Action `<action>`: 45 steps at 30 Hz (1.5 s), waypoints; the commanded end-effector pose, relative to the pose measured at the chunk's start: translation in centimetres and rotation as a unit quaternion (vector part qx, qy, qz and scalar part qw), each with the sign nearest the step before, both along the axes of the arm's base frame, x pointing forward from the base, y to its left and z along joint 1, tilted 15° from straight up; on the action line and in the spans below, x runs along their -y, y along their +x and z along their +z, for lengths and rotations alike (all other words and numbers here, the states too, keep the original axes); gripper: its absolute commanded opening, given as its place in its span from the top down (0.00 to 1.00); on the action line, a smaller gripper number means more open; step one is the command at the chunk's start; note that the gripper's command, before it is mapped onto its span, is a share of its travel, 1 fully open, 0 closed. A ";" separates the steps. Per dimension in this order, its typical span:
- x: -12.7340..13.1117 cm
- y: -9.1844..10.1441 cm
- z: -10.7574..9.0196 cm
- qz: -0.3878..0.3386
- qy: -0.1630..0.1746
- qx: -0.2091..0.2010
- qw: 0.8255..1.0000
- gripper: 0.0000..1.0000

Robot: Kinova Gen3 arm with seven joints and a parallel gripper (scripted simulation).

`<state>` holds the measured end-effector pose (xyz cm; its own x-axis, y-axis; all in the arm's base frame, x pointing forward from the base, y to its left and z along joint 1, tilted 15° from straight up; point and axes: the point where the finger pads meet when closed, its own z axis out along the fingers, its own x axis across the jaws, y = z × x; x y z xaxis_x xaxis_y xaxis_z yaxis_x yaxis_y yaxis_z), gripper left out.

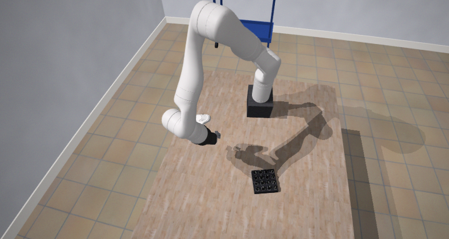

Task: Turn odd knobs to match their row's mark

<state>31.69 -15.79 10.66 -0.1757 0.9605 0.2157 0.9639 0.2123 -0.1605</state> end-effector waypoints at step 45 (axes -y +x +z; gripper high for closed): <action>-2.7 3.4 1.7 -0.021 -0.041 0.018 0.999 0.00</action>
